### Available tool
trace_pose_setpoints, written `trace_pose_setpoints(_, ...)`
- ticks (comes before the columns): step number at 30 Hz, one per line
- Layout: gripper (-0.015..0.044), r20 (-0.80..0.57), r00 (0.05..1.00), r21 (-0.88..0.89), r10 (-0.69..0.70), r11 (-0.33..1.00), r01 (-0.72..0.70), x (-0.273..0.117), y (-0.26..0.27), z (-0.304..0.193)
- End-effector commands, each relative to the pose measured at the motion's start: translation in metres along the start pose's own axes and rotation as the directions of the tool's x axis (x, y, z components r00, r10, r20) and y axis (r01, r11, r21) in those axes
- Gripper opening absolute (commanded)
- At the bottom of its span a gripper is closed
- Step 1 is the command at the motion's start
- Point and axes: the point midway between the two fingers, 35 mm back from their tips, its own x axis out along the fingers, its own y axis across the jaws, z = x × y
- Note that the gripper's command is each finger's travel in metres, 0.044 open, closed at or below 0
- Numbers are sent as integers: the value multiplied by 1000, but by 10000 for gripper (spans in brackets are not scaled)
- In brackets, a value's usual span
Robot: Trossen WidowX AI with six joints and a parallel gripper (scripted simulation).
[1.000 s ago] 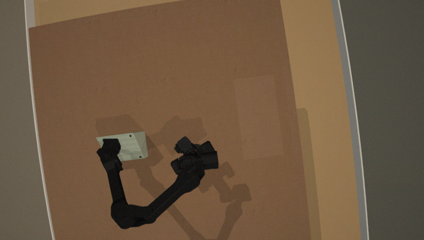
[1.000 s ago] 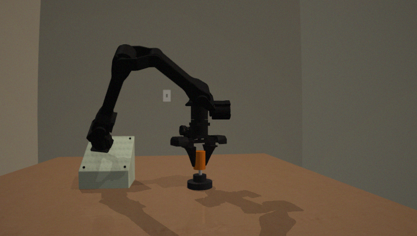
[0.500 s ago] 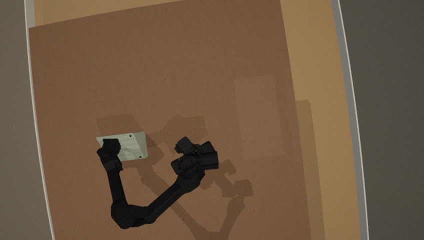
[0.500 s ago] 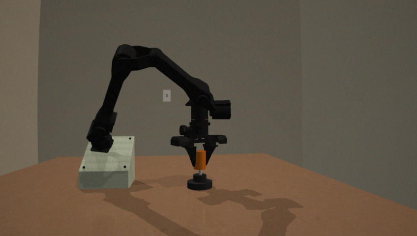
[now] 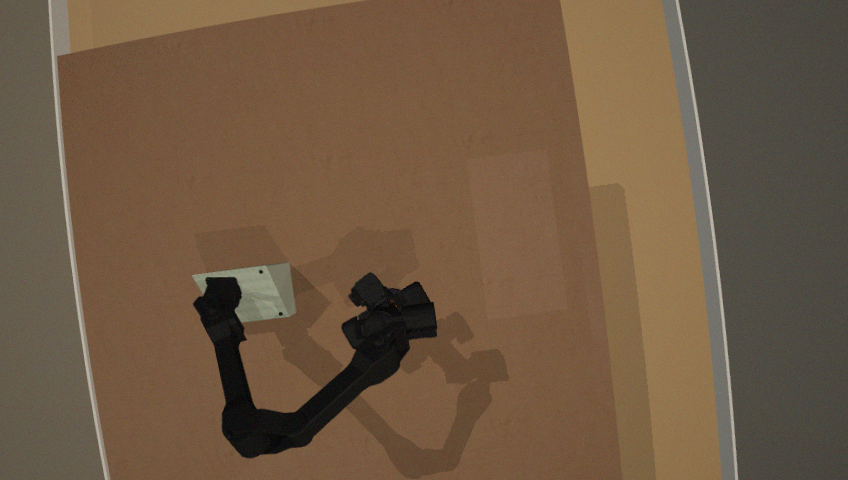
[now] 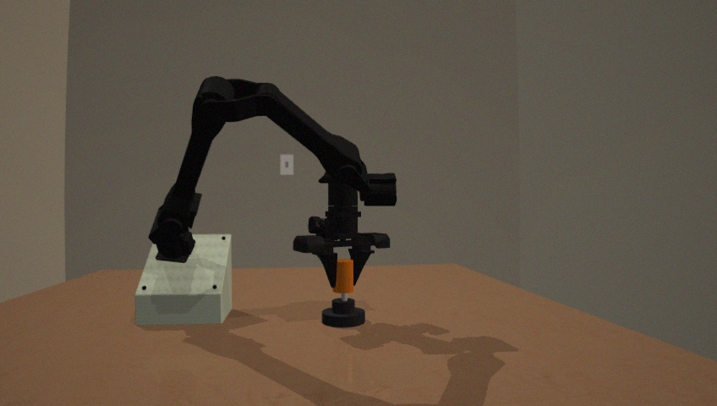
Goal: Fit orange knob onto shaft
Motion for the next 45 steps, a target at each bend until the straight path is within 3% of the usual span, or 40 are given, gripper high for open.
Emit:
trace_pose_setpoints(1, 0, -2, 1000, -1, 0, 1000, 0, 0, 0, -1)
trace_pose_setpoints(10, 0, -2, 1000, -10, 0, 1000, 0, -4, 0, -3)
trace_pose_setpoints(17, 0, -2, 1000, -209, 0, 978, 0, -5, -2, -3)
trace_pose_setpoints(45, 0, -2, 1000, -209, 0, 978, 0, -1, 0, -3)
